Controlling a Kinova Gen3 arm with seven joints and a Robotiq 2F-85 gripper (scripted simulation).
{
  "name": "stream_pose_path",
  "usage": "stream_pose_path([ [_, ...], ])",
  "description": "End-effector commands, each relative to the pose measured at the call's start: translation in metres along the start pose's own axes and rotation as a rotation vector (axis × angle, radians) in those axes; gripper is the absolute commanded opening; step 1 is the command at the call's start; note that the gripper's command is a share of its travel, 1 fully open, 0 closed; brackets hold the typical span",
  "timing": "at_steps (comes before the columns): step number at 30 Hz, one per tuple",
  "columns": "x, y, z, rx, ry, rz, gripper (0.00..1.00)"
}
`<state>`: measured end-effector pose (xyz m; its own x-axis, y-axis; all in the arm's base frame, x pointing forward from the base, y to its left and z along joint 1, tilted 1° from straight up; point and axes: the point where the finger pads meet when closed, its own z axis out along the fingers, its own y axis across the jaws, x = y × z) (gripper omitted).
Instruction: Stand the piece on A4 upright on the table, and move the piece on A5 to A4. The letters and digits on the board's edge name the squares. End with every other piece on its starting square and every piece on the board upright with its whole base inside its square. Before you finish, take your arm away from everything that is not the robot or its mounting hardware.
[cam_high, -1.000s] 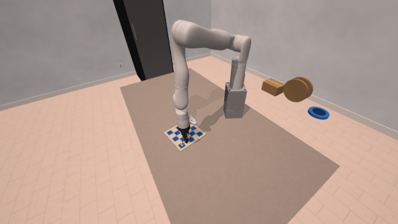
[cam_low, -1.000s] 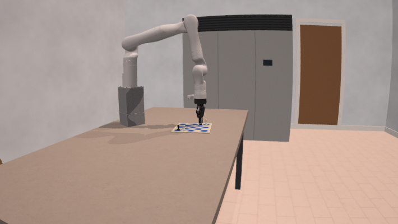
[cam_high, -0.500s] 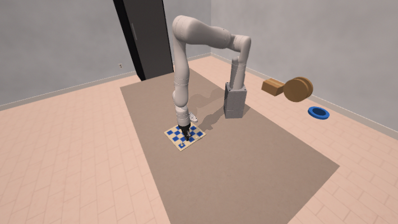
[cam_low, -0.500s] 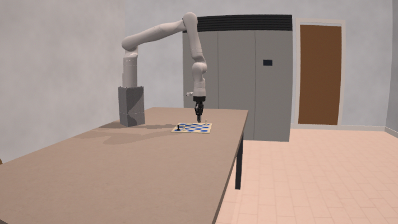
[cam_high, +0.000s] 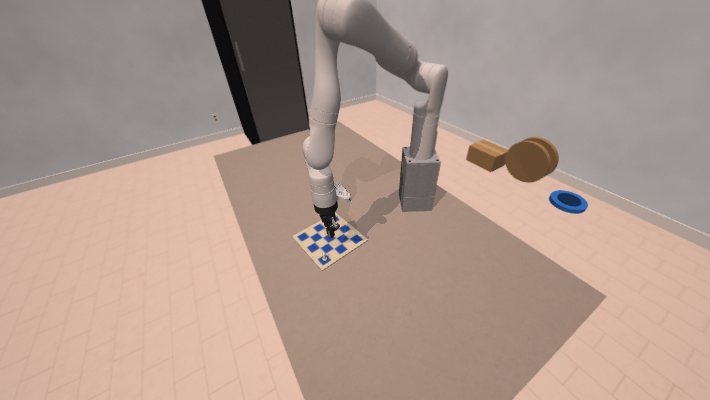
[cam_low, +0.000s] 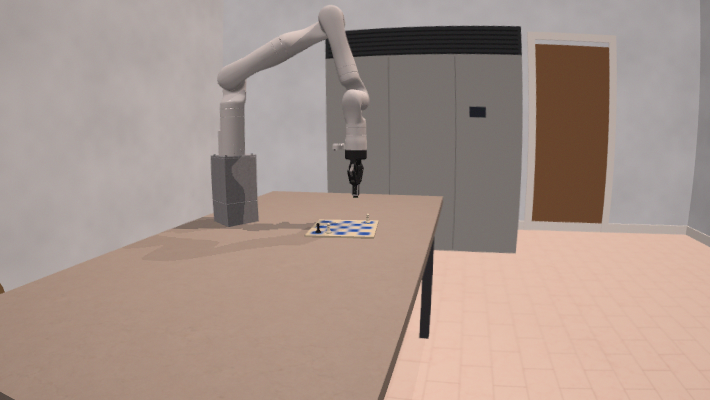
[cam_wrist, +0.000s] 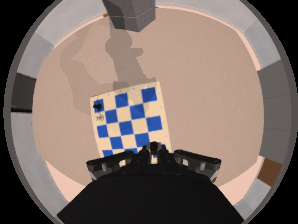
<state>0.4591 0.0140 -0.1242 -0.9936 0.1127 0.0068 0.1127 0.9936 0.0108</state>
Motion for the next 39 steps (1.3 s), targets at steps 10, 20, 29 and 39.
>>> stream_pose_path([
  [10,-0.006,0.003,-0.010,-0.005,-0.016,-0.004,0.00],
  [20,-0.004,-0.071,-0.007,-0.002,-0.014,-0.005,0.00],
  [29,0.017,-0.168,-0.004,-0.002,-0.014,-0.008,0.00],
  [39,0.038,-0.219,-0.002,-0.005,-0.016,-0.011,0.00],
])
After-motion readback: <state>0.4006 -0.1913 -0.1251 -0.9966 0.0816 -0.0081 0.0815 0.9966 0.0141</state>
